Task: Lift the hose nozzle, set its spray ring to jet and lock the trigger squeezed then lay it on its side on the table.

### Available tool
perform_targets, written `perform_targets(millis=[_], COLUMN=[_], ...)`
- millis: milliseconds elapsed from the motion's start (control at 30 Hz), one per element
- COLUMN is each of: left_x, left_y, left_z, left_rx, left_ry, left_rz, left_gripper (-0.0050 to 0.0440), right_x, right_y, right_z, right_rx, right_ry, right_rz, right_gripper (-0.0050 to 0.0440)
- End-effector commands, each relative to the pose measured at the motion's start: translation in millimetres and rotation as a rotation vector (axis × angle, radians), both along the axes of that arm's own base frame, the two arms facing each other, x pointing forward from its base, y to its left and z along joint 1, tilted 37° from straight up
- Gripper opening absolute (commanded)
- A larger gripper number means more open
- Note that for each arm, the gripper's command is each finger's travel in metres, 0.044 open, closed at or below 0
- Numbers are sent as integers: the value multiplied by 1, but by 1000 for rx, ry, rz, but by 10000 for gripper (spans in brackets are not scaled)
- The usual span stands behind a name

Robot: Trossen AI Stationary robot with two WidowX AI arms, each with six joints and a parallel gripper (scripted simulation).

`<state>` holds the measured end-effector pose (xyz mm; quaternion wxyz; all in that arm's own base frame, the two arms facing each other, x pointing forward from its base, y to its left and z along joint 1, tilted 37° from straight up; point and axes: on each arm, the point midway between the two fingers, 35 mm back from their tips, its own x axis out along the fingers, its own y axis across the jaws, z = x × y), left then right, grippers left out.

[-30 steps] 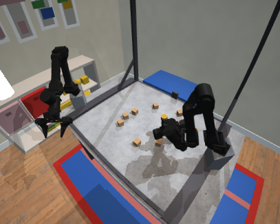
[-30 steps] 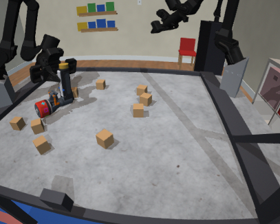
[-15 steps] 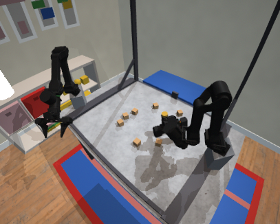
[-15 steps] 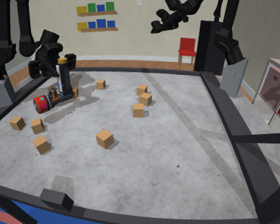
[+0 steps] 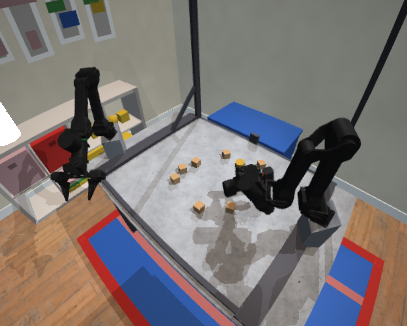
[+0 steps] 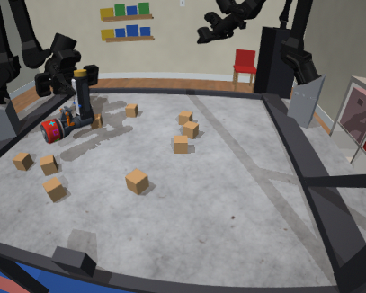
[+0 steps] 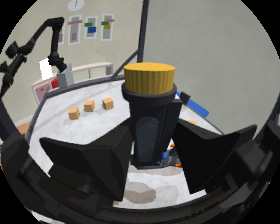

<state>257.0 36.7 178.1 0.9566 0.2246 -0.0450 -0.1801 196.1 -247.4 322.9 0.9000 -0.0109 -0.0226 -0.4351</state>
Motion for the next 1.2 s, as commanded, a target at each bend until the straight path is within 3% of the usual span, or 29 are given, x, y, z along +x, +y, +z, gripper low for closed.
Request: perform_targets(millis=[0, 467, 1167], left_x=[-2, -8, -7], left_y=[-3, -10, -9], left_z=[13, 28, 25], left_rx=[23, 26, 26], left_ry=[-22, -23, -23], left_rz=[-8, -8, -8], left_gripper=[169, 169, 169], right_x=[-2, -2, -2], right_y=[2, 2, 2], right_z=[9, 9, 9], right_rx=[-18, -18, -18], right_ry=[-18, -18, -18], right_rz=[-1, -1, -1], right_gripper=[406, 406, 406])
